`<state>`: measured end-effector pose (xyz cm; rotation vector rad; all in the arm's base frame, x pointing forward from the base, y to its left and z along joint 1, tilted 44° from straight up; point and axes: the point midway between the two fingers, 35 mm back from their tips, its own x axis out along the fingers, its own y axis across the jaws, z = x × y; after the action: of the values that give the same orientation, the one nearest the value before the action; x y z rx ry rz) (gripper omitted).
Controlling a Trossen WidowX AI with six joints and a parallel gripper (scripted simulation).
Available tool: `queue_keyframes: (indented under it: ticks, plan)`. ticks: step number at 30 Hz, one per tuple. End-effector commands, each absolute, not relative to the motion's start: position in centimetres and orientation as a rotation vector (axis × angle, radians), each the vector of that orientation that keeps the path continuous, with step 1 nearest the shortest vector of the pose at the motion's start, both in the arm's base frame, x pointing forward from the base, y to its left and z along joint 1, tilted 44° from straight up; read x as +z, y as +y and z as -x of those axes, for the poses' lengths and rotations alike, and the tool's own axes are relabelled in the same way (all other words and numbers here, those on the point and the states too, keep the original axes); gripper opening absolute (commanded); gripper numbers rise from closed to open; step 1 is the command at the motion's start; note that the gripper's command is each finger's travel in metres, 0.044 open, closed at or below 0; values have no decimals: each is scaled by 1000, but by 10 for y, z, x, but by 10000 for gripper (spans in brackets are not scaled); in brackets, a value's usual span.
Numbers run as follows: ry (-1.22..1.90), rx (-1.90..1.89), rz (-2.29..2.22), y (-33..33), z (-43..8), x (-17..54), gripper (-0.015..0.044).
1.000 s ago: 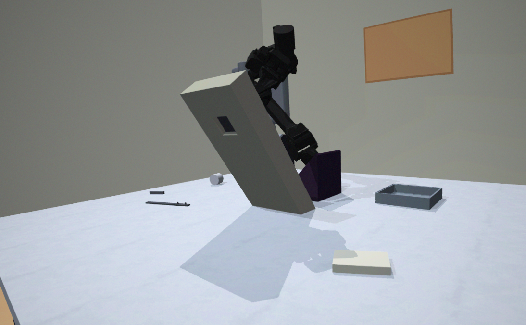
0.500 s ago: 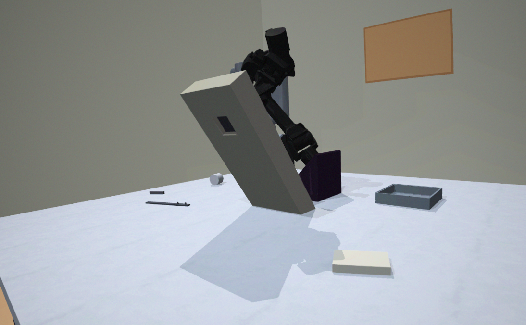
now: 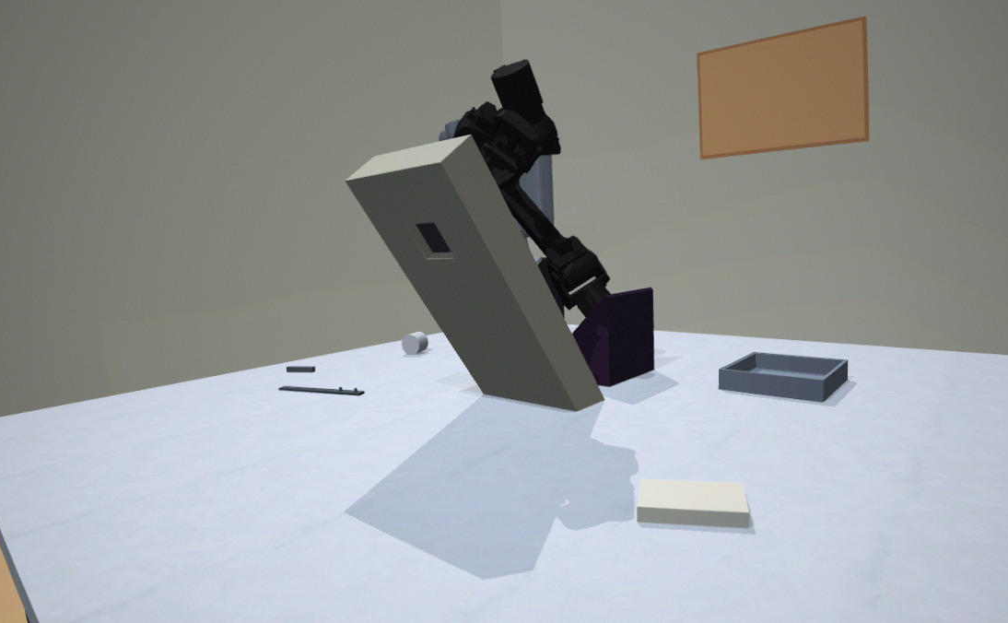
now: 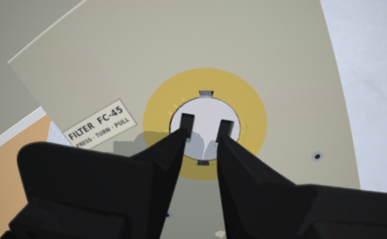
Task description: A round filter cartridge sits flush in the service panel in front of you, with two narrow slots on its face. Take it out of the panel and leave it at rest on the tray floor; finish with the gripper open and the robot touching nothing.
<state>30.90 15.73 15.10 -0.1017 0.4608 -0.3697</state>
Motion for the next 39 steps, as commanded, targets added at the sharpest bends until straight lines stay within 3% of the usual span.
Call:
queue_keyframes:
  ticks: [1,39]
  plan:
    - [465,-369,111,153,-314,146,94]
    - [463,-369,111,151,-318,144,94]
